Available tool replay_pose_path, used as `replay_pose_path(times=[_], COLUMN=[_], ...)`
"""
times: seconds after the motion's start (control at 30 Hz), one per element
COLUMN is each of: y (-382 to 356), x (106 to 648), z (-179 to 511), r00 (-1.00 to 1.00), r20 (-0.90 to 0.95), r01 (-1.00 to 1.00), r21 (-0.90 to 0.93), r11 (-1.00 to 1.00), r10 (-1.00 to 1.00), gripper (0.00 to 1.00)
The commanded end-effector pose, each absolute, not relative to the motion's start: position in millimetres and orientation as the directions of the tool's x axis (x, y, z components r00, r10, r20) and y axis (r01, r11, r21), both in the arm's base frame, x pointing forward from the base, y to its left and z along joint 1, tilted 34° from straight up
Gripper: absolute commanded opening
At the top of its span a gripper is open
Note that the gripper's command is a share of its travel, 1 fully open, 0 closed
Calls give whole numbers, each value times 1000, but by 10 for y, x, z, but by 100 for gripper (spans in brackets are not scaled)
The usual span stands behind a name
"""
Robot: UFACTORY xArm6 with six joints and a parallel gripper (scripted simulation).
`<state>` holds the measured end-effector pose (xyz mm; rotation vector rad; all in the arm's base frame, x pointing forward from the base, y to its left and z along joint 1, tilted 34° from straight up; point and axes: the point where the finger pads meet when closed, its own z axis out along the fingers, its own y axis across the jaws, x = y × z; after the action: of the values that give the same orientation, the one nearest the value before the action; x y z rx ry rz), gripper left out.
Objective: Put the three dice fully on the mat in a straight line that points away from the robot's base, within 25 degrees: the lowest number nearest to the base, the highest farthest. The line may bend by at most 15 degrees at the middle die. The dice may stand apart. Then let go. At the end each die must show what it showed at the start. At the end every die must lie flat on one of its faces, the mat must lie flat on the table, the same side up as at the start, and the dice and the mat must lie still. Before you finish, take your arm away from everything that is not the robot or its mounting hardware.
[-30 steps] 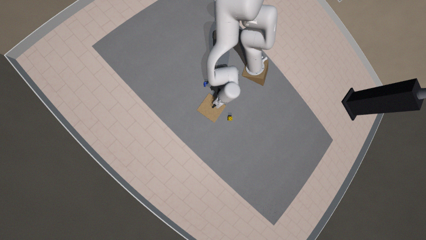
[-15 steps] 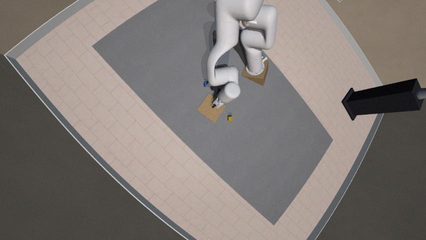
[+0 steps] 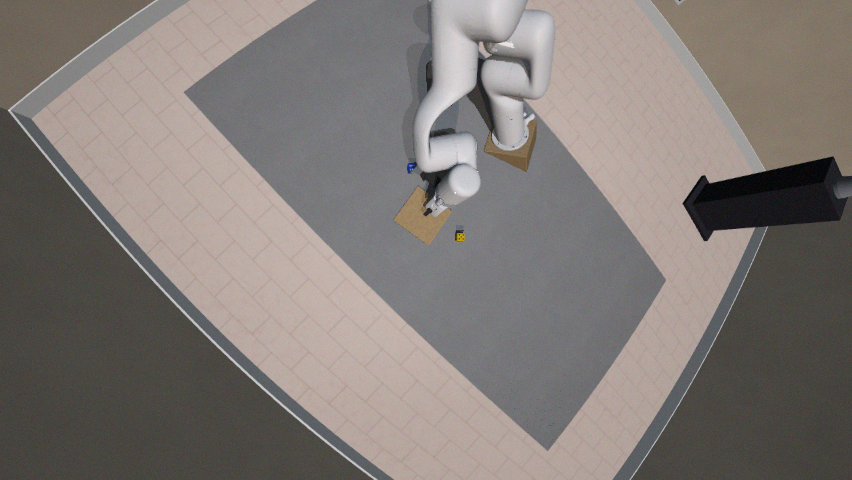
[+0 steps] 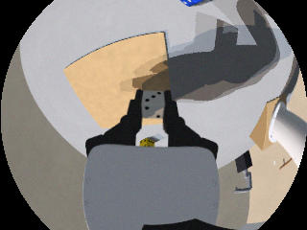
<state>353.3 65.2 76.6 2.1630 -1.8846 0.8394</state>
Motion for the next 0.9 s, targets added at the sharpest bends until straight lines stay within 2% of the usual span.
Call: replay_pose_path(times=[0.0, 0.87], y=[656, 645], x=[3544, 3551], z=[767, 747], r00=[52, 52], r20=[499, 499], r01=[-949, -949], r21=[-245, -245], r11=[-198, -198], r10=[-865, -865], gripper=[21, 21])
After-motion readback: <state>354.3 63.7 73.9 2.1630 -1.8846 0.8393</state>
